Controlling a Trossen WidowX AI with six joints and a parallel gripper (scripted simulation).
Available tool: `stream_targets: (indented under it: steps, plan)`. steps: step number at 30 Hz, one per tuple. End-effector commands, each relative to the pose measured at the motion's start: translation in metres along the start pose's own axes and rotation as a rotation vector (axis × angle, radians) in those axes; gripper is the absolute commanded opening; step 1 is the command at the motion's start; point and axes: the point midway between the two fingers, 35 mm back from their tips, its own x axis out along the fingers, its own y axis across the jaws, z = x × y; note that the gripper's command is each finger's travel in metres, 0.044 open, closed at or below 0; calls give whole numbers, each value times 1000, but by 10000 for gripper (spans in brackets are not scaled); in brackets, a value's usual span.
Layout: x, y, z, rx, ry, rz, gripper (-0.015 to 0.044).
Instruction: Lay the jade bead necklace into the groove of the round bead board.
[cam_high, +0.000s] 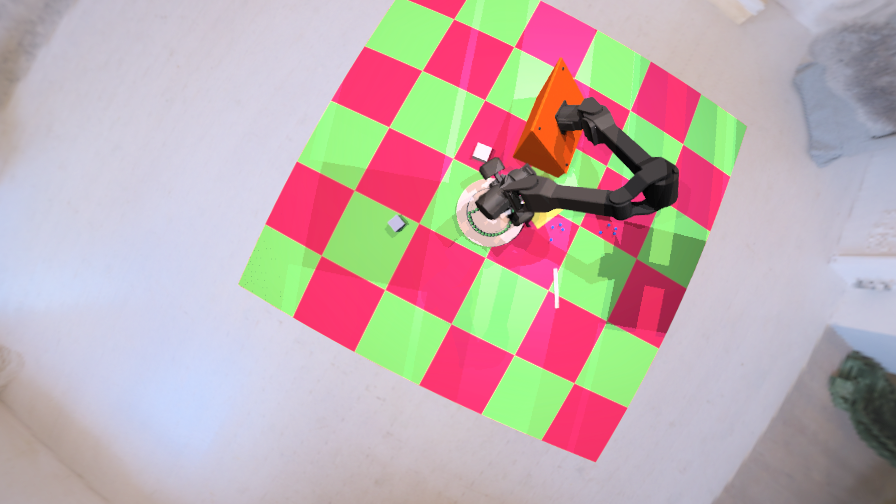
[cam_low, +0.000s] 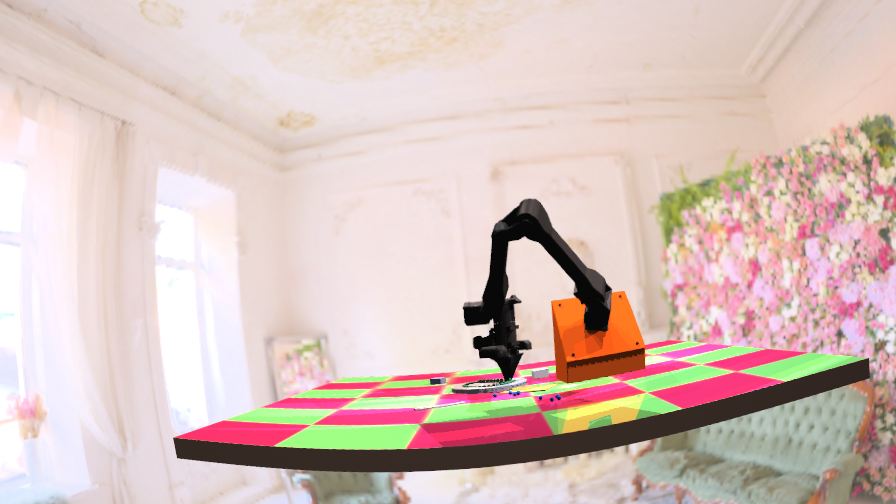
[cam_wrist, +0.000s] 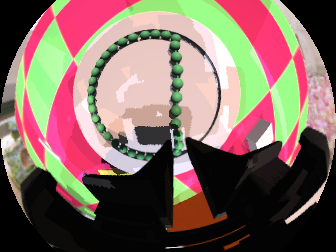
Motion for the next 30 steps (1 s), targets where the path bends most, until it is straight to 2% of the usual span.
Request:
stream_targets:
  steps: [1, 30]
  plan:
    - [0, 0, 0, -1, 0, 0, 0]
    - [-6, 0, -2, 7, 4, 4, 0]
